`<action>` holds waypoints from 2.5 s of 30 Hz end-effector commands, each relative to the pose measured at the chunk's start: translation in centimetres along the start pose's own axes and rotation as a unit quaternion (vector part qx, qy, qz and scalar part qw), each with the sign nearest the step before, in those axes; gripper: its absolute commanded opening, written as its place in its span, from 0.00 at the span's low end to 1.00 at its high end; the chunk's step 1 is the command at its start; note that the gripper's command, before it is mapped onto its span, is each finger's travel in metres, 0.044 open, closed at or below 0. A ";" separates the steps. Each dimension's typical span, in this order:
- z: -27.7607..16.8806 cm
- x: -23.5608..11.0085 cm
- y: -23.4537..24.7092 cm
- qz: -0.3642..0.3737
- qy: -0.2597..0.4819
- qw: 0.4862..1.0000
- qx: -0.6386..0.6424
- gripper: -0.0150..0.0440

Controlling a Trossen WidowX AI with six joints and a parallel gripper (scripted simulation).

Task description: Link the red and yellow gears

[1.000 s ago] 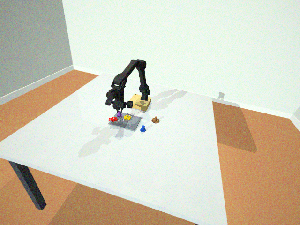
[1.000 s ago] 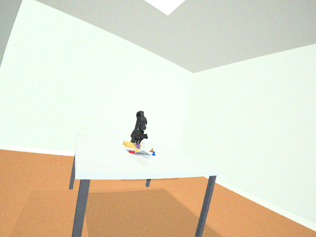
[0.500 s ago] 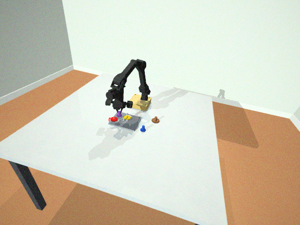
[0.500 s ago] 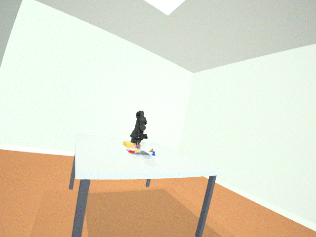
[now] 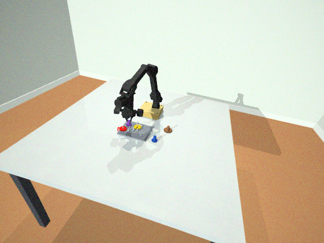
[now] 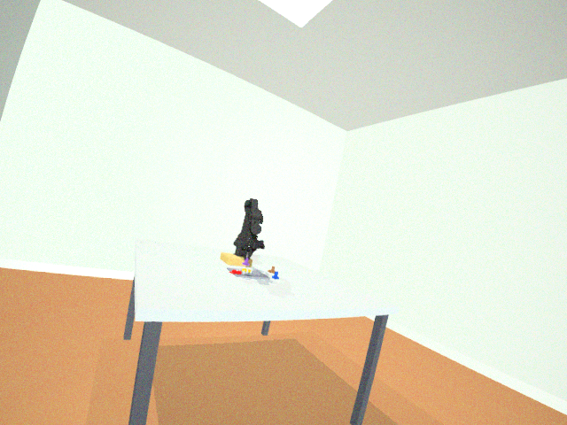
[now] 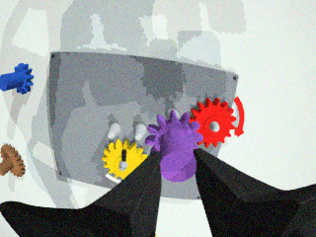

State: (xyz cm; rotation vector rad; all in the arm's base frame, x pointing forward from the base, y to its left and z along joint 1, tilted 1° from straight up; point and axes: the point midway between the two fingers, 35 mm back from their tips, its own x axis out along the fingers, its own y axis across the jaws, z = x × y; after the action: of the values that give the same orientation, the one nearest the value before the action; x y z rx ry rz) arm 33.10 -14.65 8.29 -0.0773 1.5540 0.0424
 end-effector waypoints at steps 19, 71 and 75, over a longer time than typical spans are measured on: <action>0.1 0.0 -0.1 -0.002 -0.002 1.000 -0.011 0.25; 0.1 4.5 -0.1 -0.002 -0.002 1.000 -0.021 0.25; 0.0 4.6 -0.1 -0.002 -0.001 0.997 -0.075 0.25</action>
State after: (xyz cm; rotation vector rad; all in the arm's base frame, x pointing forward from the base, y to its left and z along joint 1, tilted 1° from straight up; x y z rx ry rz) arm 33.34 -14.81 3.86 -0.1372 1.5463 0.0965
